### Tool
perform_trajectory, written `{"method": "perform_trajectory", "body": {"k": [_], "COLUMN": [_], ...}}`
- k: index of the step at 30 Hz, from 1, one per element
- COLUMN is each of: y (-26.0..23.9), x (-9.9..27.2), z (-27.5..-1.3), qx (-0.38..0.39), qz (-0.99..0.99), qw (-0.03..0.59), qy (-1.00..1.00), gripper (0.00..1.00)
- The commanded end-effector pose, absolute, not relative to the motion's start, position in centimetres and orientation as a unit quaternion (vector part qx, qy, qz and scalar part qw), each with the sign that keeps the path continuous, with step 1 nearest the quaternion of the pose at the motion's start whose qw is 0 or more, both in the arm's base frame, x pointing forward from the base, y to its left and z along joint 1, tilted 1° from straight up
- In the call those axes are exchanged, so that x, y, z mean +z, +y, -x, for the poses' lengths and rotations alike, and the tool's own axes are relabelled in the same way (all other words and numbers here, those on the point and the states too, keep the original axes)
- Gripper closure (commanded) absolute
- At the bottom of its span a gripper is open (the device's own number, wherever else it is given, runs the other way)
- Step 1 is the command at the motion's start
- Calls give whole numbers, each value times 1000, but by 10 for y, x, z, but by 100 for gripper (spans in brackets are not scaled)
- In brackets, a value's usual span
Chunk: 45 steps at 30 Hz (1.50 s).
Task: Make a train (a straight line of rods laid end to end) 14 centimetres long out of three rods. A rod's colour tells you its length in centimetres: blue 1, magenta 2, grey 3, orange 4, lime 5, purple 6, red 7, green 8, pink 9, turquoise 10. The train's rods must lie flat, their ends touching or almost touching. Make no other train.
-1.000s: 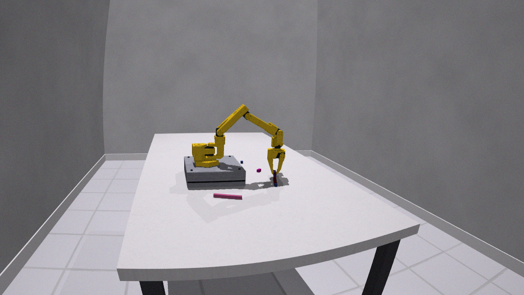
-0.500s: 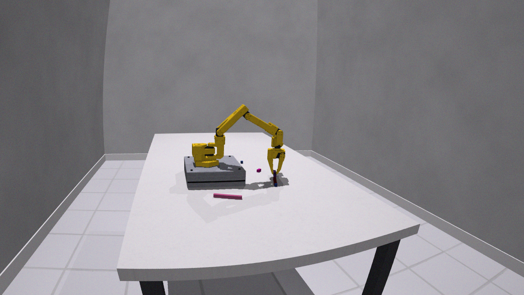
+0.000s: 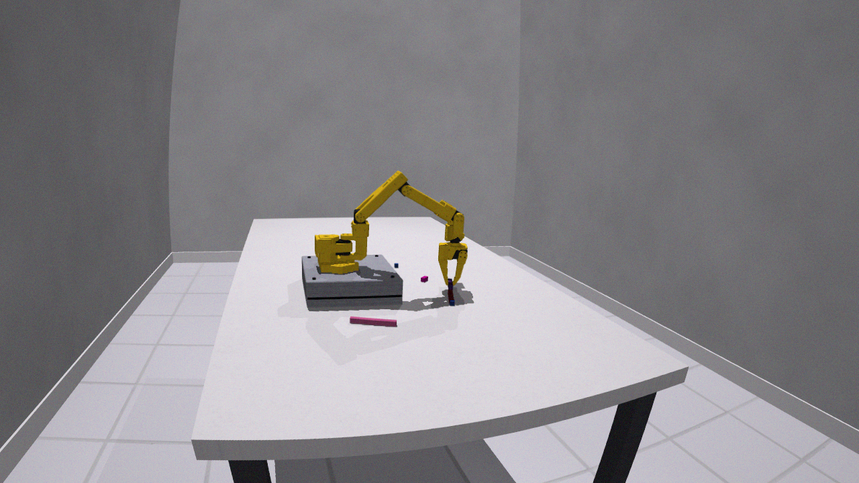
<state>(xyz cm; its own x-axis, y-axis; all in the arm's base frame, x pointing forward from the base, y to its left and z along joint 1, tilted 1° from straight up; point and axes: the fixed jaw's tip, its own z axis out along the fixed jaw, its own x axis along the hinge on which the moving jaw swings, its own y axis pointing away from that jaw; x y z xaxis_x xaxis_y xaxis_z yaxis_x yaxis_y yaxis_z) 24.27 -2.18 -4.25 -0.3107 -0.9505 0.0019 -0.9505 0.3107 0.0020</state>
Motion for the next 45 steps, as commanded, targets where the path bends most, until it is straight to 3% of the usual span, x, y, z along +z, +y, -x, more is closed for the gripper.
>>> {"method": "perform_trajectory", "body": {"k": [1,45], "y": [-19,-19], "x": [-44,-49], "z": [-242,-241], "qx": [-4,-5], "qz": [-587,-588], "qw": [5,5], "qy": [-809,-809], "gripper": [100,100]}}
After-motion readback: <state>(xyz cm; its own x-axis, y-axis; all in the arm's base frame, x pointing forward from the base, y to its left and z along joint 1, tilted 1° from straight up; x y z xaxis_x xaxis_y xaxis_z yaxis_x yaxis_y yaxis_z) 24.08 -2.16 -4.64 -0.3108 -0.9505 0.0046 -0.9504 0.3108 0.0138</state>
